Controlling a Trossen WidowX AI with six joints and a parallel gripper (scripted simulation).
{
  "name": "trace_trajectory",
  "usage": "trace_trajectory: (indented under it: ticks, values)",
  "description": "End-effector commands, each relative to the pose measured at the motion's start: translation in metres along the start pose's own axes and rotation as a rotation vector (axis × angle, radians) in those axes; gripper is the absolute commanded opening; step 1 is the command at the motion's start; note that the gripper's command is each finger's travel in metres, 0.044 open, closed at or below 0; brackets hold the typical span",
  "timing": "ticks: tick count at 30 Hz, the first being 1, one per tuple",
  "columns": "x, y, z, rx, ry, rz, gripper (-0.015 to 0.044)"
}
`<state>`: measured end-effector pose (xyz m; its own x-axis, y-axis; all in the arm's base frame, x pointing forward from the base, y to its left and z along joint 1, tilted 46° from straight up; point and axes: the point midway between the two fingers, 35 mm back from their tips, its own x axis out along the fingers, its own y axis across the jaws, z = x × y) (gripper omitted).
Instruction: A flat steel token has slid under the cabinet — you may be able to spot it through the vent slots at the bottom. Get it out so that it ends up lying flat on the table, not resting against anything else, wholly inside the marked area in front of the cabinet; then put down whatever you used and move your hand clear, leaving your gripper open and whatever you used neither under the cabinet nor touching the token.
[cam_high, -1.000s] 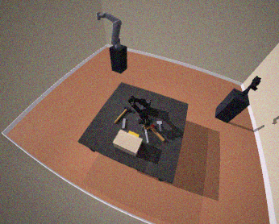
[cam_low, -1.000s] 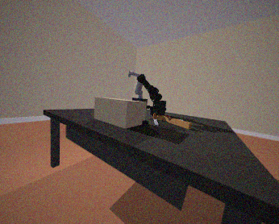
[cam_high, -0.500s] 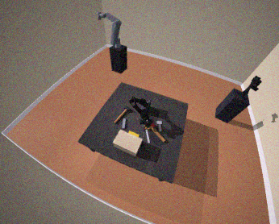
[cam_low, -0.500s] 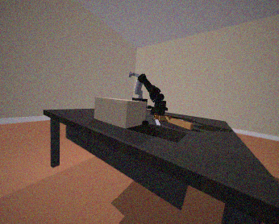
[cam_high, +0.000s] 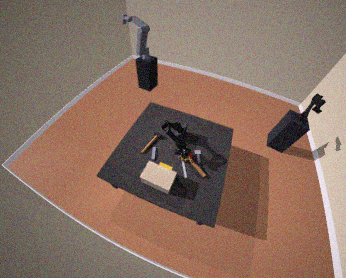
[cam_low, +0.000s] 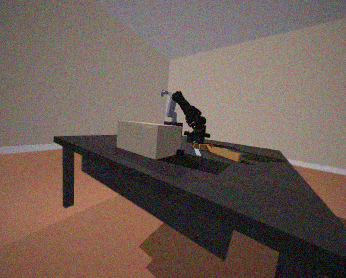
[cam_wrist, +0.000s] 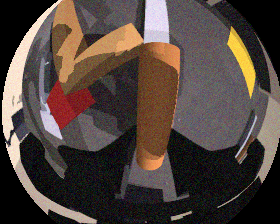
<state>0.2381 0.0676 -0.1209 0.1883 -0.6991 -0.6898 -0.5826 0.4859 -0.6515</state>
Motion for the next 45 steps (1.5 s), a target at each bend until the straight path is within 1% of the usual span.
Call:
trace_trajectory:
  ticks: [1,45]
  values:
    - [-0.001,0.008,0.004,-0.007,-0.004,0.008,0.0000]
    - [-0.001,0.040,0.019,-0.006,-0.005,0.010,0.0000]
